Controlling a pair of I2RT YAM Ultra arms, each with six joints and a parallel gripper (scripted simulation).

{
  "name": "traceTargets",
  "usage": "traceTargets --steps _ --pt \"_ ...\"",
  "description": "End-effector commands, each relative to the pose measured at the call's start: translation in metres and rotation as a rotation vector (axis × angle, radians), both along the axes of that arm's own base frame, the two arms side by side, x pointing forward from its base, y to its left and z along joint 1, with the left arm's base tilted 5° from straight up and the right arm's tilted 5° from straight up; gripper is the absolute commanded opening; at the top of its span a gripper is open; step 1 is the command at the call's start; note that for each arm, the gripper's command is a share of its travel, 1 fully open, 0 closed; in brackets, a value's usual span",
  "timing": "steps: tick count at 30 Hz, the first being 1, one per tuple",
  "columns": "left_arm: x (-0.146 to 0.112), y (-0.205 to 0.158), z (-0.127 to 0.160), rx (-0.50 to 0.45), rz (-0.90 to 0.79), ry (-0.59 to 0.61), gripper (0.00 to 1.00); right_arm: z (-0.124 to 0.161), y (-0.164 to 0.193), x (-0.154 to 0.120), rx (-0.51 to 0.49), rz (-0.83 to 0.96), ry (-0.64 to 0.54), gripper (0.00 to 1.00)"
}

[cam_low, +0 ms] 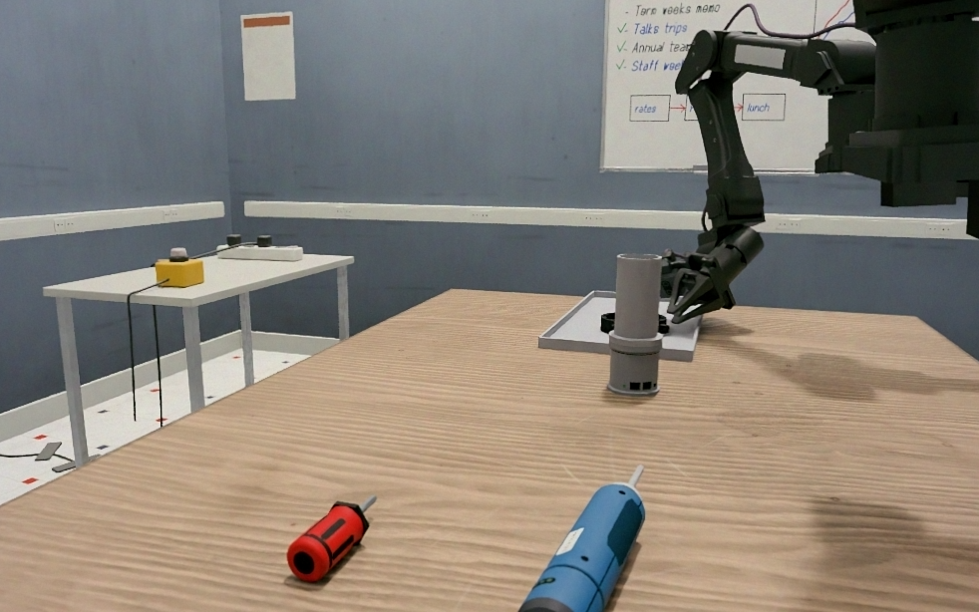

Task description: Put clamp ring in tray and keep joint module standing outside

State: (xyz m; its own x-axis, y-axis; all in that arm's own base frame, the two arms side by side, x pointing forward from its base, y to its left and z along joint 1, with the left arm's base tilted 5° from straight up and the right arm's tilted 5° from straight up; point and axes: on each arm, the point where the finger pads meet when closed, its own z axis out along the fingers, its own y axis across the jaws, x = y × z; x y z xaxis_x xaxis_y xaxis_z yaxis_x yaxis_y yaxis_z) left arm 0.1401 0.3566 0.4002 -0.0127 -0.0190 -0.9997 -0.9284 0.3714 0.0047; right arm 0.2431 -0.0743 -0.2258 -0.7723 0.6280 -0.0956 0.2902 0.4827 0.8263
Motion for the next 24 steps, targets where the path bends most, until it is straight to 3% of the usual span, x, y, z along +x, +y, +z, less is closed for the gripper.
traceTargets --steps 1,24 --pt "-0.0057 -0.0046 0.0246 0.062 0.017 -0.038 0.2 0.0059 -0.0163 0.006 -0.039 0.001 -0.026 0.2" --pt "-0.0057 -0.0046 0.0246 0.062 0.017 -0.038 0.2 0.0061 -0.0169 0.0058 -0.039 0.005 -0.029 0.2"
